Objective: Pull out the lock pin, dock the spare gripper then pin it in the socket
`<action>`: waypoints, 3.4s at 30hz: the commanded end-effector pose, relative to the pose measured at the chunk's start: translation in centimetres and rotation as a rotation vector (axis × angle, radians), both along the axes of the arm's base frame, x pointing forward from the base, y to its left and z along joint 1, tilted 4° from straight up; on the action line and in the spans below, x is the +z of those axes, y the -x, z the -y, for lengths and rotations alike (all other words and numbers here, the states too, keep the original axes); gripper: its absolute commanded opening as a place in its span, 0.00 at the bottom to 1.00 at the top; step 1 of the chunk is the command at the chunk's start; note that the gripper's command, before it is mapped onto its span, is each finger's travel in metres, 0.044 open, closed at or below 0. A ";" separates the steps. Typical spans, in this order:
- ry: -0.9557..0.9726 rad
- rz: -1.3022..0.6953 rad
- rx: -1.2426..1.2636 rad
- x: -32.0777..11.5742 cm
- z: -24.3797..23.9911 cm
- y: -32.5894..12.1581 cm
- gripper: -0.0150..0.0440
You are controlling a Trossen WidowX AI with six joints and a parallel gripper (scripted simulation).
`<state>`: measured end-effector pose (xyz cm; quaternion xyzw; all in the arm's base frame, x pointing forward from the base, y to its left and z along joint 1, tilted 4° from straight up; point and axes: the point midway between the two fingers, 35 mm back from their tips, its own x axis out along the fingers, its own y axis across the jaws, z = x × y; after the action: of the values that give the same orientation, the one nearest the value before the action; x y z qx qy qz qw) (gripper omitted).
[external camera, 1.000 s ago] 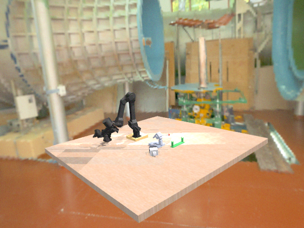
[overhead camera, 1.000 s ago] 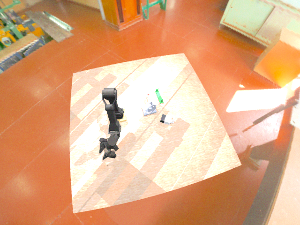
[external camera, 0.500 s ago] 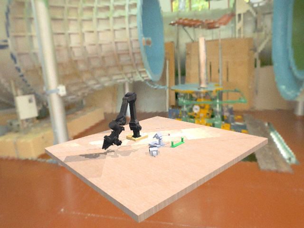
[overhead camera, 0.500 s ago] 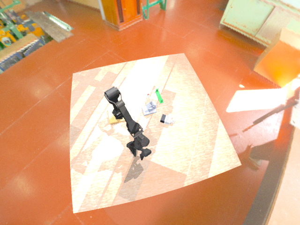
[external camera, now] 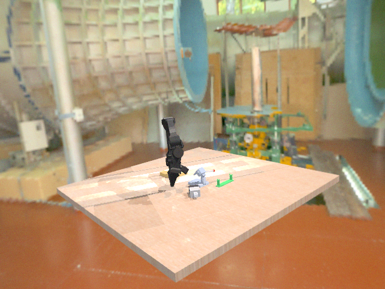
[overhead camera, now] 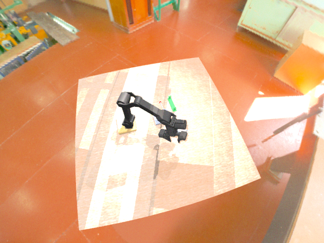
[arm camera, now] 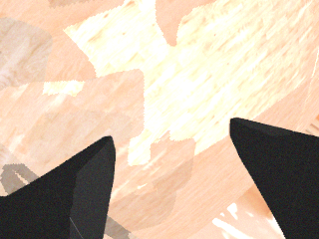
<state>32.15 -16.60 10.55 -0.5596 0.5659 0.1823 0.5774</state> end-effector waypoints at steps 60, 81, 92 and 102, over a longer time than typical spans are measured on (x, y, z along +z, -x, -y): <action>-0.282 -0.376 0.624 -1.3 -31.4 6.0 0.76; -0.281 -0.377 0.624 -3.8 -31.2 6.0 0.76; -0.281 -0.377 0.624 -3.8 -31.2 6.0 0.32; -0.281 -0.377 0.624 -3.8 -31.2 6.0 0.25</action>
<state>26.13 14.59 6.83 -0.5762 0.4355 0.5234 0.4521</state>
